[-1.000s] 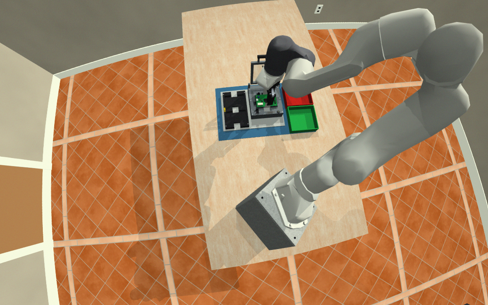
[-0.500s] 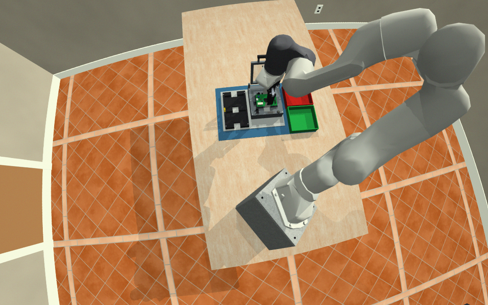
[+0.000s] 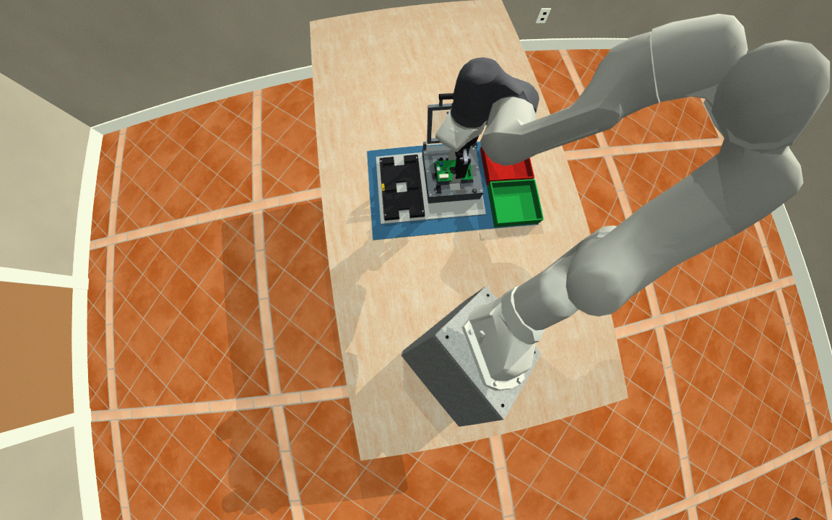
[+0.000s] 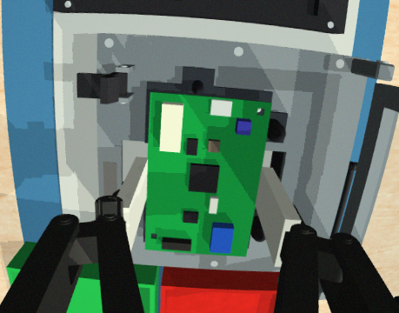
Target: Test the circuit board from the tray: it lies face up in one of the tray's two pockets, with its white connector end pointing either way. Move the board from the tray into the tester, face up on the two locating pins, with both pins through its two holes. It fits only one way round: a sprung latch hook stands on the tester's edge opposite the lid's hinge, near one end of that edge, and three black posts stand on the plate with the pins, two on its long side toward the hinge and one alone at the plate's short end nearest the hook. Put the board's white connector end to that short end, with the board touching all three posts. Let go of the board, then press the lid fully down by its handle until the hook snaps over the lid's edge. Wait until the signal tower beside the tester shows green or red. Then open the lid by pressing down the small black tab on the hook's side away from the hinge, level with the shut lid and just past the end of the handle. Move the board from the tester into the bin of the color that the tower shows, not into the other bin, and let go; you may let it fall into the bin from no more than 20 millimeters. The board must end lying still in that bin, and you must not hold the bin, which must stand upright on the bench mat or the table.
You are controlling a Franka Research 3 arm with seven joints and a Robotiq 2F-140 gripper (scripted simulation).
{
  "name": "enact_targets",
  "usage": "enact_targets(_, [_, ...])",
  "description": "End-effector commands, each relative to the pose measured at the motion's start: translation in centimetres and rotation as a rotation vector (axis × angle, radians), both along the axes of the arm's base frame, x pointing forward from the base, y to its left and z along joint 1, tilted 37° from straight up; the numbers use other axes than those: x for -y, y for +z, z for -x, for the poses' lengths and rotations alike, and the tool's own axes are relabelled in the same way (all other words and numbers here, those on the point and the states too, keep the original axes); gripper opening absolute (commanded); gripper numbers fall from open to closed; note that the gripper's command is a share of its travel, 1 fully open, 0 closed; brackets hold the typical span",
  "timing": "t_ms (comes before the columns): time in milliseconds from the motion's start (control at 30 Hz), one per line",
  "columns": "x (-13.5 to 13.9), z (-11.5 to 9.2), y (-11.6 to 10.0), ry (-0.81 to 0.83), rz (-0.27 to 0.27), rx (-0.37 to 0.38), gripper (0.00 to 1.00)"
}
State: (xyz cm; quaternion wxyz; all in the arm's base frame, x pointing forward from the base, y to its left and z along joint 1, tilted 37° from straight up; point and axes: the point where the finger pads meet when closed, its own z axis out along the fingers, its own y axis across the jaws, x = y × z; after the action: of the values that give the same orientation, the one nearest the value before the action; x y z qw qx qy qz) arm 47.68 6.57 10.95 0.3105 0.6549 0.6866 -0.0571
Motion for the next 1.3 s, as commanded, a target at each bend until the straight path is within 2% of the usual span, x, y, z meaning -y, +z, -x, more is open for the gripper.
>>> enact_targets(0, [-0.11, 0.21, 0.03, 0.005, 0.004, -0.005, 0.46])
enact_targets(1267, [-0.5, 0.49, 0.67, 0.005, 0.004, -0.005, 0.46])
